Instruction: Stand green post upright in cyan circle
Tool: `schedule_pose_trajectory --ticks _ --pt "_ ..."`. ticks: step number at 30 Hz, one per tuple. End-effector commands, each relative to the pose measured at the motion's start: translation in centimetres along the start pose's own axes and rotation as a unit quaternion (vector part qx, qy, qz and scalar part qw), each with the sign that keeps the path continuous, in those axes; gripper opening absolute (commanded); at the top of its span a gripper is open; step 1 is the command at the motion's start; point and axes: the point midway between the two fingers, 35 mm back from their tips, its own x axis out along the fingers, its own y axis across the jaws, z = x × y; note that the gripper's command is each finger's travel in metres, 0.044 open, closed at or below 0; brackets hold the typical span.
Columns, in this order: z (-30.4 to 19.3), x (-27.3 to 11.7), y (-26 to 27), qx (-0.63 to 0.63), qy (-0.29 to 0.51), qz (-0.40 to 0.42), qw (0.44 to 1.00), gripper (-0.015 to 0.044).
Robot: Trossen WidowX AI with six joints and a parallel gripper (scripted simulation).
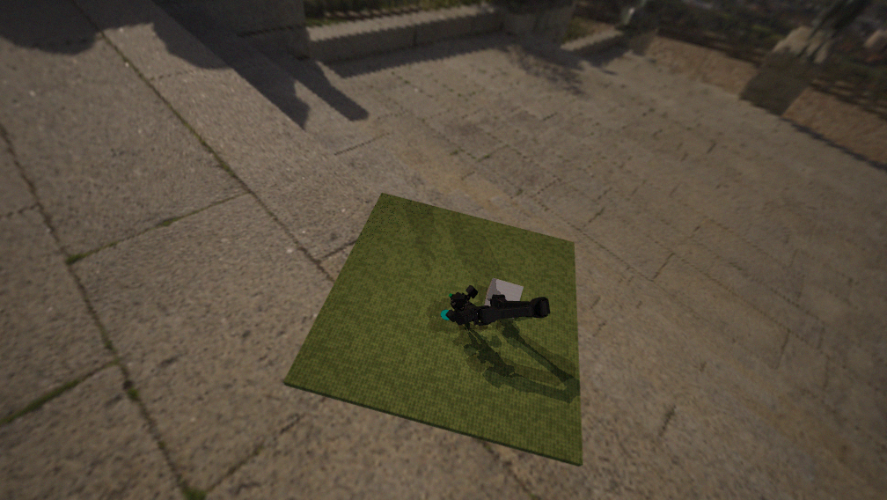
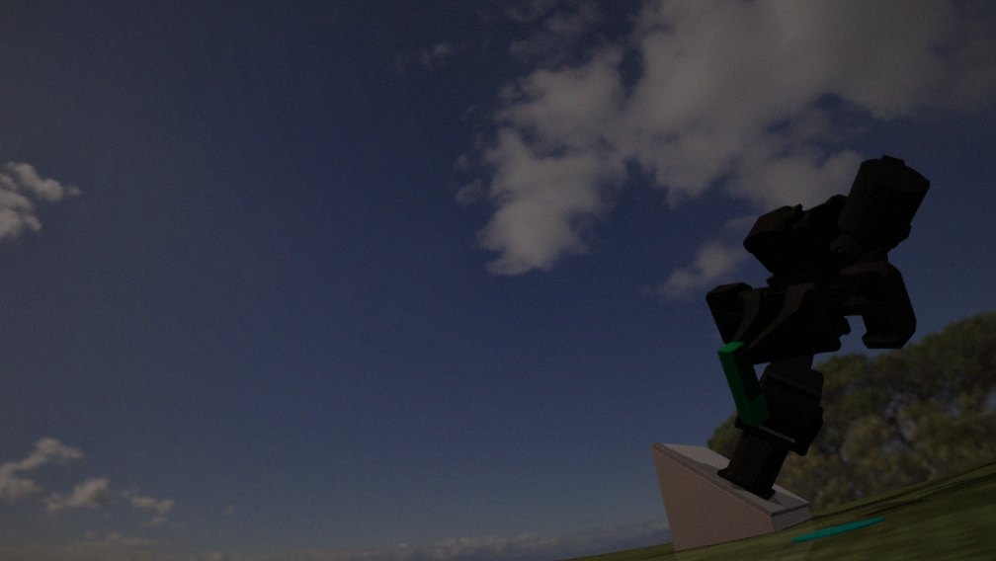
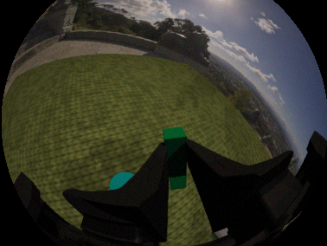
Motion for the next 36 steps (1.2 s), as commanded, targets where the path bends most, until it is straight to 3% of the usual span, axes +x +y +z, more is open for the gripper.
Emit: schedule_pose_trajectory --ticks 1,36 --pt "0.0 0.0 -0.1 0.009 -0.012 0.002 1.0 0.0023" --pt "0.6 -1.1 0.3 0.085 -0.112 0.043 0.989 0.0023"
